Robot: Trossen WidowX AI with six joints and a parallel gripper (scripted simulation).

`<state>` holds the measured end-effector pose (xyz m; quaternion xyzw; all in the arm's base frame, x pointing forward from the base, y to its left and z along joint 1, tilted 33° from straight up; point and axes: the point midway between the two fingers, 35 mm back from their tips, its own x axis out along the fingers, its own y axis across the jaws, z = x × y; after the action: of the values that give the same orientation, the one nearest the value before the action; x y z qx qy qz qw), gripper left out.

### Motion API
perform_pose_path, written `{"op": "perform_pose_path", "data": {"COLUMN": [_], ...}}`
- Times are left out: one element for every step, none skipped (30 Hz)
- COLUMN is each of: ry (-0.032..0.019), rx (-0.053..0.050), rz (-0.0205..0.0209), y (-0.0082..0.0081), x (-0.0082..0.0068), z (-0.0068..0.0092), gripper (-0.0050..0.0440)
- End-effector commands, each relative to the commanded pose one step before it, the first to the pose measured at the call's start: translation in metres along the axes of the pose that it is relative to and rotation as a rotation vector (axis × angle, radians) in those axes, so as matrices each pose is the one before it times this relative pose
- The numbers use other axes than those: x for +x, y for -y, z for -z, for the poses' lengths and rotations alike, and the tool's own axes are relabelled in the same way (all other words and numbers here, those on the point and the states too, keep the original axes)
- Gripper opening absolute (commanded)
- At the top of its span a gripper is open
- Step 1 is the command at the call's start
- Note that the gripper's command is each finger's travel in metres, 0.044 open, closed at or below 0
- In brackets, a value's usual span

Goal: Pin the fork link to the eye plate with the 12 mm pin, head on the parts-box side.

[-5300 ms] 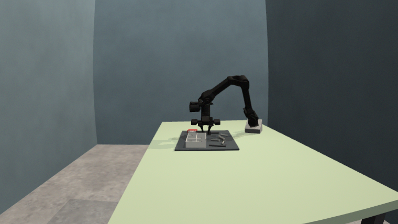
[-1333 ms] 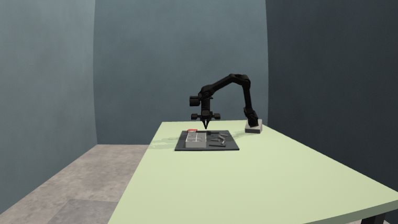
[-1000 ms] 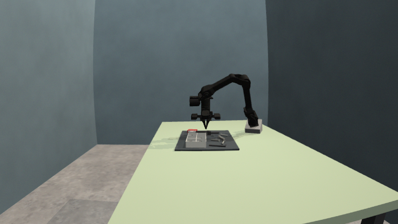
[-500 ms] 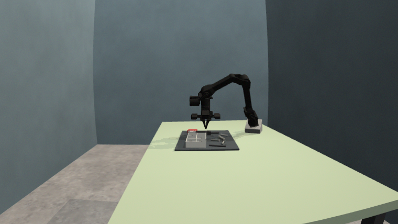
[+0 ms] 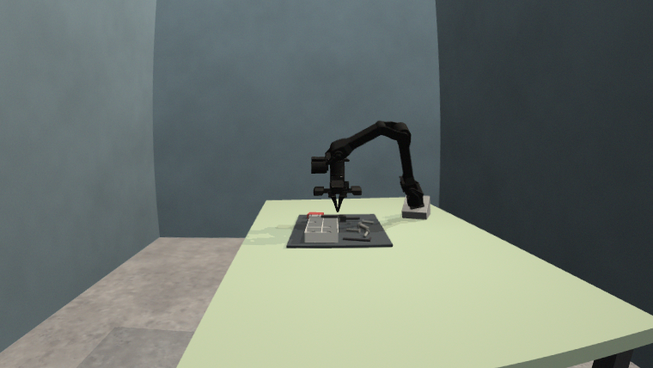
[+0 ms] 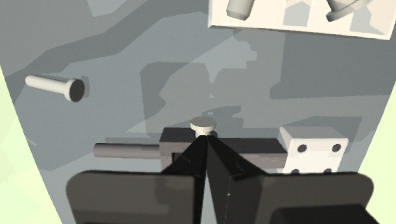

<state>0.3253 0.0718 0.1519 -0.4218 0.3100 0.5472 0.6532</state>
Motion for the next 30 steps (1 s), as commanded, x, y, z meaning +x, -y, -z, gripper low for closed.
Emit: {"op": "perform_pose_path", "data": {"ry": [0.02716,0.00592,0.00589,0.00585,0.00000,0.00000,0.00583,0.00117,0.00141,0.00064,0.00040,-0.00135,-0.00117,-0.00064,-0.00072,-0.00067,-0.00063,-0.00060,-0.00055,-0.00050,-0.00031,0.00000,0.00000,0.00017,0.00028,0.00043,0.00038,0.00008,-0.00015,-0.00018], "rx": [-0.0127,-0.0005,-0.0005,-0.0005,0.0000,0.0000,-0.0014,-0.0045,-0.0027,0.0005,-0.0031,-0.0015,-0.0011,-0.0011,0.0001,0.0001,0.0000,0.0000,0.0000,0.0000,0.0000,0.0000,0.0000,0.0014,-0.0002,-0.0004,-0.0002,0.0001,0.0004,0.0005], "rz": [0.01720,-0.00060,-0.00056,-0.00052,0.00000,0.00000,0.00100,0.00512,0.00356,0.00484,0.00541,0.00276,0.00212,0.00197,0.00001,0.00002,0.00002,0.00001,0.00001,0.00002,0.00001,0.00000,0.00000,0.00072,-0.00018,-0.00026,-0.00016,0.00004,0.00021,0.00028], "y": [0.00062,-0.00002,-0.00001,-0.00001,0.00000,0.00000,0.00050,0.00075,0.00036,0.00054,0.00065,0.00062,0.00060,0.00056,-0.00005,-0.00005,-0.00004,-0.00003,-0.00003,-0.00003,-0.00003,0.00000,0.00000,0.00012,-0.00006,-0.00007,-0.00005,0.00000,0.00003,0.00005], "x": [-0.00454,0.00023,0.00022,0.00021,0.00000,0.00000,-0.00018,-0.00146,-0.00103,-0.00145,-0.00157,-0.00071,-0.00051,-0.00049,-0.00001,-0.00001,-0.00001,-0.00001,-0.00001,-0.00001,-0.00001,0.00000,0.00000,-0.00024,0.00003,0.00006,0.00003,-0.00002,-0.00007,-0.00008], "z": [-0.00185,-0.00007,-0.00007,-0.00007,0.00000,0.00000,-0.00030,-0.00231,-0.00335,-0.00230,-0.00191,-0.00113,-0.00101,-0.00103,-0.00068,-0.00064,-0.00059,-0.00054,-0.00050,-0.00045,-0.00042,0.00000,0.00000,-0.00003,-0.00048,-0.00049,-0.00038,-0.00019,-0.00003,0.00005], "gripper": [-0.0050,-0.0050,-0.0050,-0.0050,-0.0050,-0.0050,-0.0050,-0.0050,-0.0050,-0.0050,-0.0050,-0.0050,-0.0050,-0.0050,-0.0050,-0.0050,-0.0050,-0.0050,-0.0050,-0.0050,-0.0050,-0.0050,-0.0050,-0.0050,-0.0050,-0.0050,-0.0050,-0.0050,-0.0050,-0.0050]}}
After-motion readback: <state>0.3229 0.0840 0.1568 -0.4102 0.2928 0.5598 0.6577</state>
